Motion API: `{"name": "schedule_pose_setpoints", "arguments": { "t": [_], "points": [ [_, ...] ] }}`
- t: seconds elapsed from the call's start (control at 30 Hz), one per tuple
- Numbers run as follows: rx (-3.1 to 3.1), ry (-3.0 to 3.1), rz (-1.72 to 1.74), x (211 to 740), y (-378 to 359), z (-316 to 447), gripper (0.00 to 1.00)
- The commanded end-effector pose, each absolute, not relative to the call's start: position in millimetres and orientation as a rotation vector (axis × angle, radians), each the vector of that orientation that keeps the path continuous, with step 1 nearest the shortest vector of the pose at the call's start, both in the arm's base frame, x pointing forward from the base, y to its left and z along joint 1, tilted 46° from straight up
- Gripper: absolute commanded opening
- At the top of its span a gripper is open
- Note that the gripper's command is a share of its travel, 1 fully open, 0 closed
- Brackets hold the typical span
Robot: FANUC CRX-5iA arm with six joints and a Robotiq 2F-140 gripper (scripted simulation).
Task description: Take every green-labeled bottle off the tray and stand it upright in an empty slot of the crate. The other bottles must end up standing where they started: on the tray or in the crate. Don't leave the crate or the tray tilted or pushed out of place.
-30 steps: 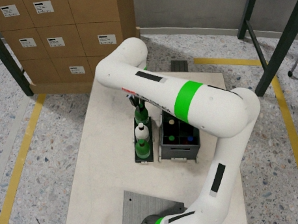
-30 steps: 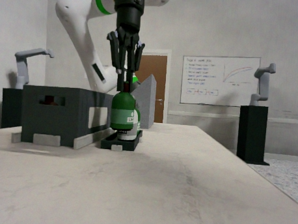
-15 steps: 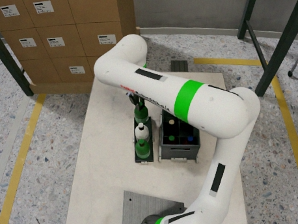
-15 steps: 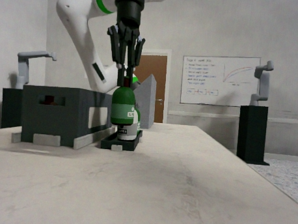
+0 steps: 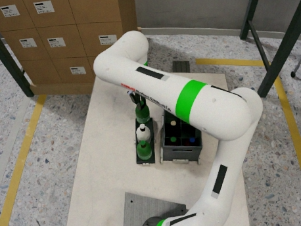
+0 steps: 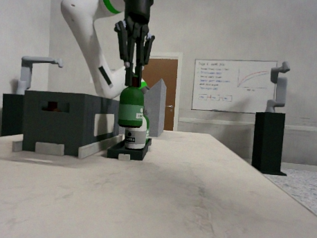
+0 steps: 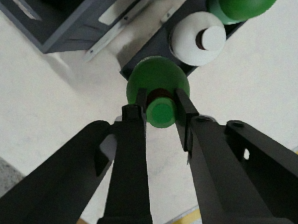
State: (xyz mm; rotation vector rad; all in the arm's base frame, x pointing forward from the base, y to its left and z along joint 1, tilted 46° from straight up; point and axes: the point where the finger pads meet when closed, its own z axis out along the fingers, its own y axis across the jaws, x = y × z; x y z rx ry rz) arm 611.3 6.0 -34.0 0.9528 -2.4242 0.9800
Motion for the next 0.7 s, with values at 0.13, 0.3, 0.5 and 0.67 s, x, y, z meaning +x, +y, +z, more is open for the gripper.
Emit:
{"name": "schedule_pose_setpoints", "arguments": {
  "t": [0.13,0.3,0.5,0.67],
  "points": [
    [0.955,-2.426,0.981,612.8,14.1,-26.3,0.1],
    [0.955,-2.426,0.981,613.0,16.9,-23.6,0.1],
    [0.955,-2.426,0.981,613.5,22.2,-18.4,0.1],
    [0.955,-2.426,0.981,613.9,26.6,-14.2,0.1]
  ]
}}
